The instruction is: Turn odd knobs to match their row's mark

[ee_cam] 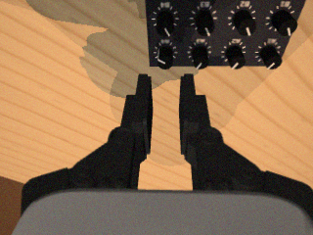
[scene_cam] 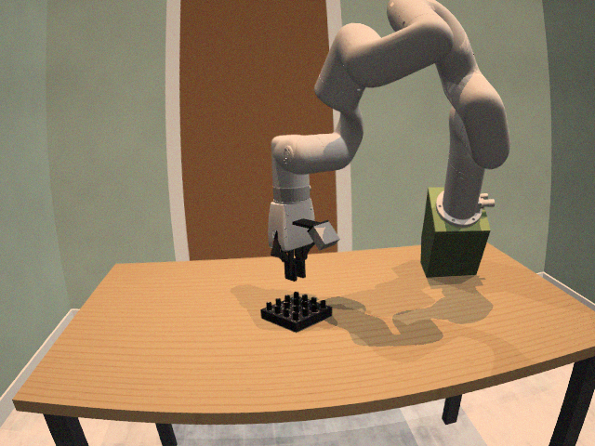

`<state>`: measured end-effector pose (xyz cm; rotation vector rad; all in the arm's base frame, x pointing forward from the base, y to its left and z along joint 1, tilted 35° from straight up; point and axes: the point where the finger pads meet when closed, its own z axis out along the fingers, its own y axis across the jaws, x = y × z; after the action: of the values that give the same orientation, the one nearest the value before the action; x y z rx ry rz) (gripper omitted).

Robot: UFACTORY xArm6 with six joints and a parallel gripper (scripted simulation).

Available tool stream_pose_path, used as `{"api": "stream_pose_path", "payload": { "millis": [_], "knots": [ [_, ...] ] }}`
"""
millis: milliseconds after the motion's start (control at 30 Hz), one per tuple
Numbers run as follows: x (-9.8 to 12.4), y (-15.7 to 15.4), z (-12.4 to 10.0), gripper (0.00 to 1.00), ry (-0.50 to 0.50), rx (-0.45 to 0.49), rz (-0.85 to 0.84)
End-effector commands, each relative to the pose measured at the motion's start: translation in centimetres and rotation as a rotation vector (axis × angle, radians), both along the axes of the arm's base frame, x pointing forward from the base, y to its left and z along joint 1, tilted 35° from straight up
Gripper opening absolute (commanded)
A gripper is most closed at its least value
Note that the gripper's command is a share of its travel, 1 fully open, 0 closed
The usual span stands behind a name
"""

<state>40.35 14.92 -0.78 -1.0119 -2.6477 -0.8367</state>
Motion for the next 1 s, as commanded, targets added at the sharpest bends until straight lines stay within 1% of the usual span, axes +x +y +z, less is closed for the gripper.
{"api": "stream_pose_path", "payload": {
  "millis": [0, 567, 967],
  "knots": [
    [0.1, 0.3, -0.5, 0.19, -0.003, 0.0, -0.001],
    [0.2, 1.3, -2.0, 0.19, -0.003, 0.0, -0.001],
    [0.2, 1.6, -2.4, 0.19, -0.003, 0.0, -0.001]
  ]
}}
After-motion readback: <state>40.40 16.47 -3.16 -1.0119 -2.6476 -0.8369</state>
